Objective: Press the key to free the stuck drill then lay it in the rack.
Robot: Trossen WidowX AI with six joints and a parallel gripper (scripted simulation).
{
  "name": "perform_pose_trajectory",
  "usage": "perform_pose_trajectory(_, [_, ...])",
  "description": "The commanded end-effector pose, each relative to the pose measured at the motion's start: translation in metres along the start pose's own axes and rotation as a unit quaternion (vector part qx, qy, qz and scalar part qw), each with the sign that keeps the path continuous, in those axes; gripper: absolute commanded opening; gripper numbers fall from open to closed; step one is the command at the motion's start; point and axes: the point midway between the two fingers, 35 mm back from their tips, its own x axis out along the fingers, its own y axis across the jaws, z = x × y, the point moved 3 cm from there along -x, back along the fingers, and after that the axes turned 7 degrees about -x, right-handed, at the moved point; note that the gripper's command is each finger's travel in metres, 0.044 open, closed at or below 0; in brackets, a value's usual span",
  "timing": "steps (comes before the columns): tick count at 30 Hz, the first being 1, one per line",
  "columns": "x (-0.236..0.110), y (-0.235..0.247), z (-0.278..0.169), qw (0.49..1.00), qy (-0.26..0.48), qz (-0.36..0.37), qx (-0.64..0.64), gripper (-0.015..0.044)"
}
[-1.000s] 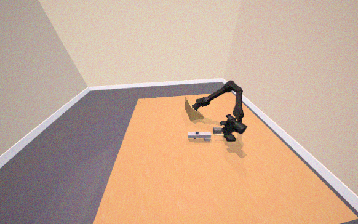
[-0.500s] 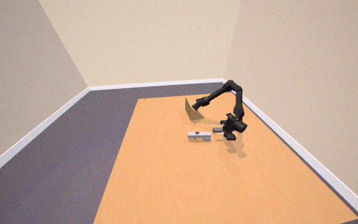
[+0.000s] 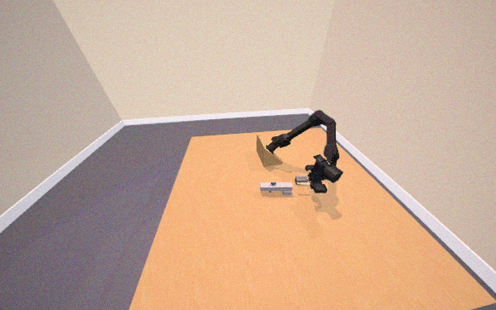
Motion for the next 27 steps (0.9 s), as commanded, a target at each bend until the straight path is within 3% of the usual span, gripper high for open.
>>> perform_pose_trajectory(1, [-0.003,0.000,0.000,1.000,-0.001,0.000,-0.001,0.0000])
perform_pose_trajectory(27, [-0.020,0.000,-0.002,1.000,-0.001,-0.001,-0.001,0.0000])
